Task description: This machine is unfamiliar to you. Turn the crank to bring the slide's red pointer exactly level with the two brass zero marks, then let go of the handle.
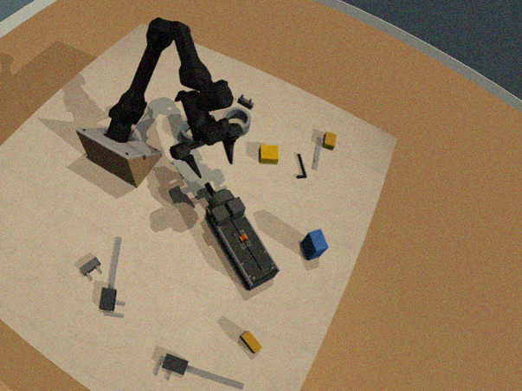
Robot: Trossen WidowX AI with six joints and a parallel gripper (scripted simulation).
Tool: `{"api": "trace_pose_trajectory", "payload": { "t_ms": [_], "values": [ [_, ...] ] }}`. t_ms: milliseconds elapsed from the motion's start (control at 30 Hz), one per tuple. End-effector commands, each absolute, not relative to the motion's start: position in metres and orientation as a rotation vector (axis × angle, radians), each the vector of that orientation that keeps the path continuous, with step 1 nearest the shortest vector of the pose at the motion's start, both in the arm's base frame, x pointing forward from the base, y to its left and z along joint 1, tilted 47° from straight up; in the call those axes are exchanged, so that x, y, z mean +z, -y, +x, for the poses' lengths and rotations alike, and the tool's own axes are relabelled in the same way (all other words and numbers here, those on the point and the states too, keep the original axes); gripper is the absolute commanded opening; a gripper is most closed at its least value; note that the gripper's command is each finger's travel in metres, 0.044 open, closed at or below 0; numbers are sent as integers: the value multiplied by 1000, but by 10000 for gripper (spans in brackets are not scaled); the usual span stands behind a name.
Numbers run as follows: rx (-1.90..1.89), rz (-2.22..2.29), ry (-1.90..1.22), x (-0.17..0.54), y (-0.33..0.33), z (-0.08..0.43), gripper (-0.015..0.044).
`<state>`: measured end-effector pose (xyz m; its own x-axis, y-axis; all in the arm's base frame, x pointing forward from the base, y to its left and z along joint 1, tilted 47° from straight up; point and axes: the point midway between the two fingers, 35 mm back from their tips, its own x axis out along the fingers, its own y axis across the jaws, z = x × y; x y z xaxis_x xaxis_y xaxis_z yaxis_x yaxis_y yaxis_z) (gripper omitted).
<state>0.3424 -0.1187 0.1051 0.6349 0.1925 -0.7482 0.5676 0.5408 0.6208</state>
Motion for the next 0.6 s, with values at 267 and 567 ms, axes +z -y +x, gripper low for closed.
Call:
{"api": "trace_pose_trajectory", "payload": {
  "t_ms": [267, 567],
  "values": [
    [-279, 1011, -892, 71, 86, 347, 440],
    [-276, 1015, -888, 40, 51, 348, 440]
  ]
}}
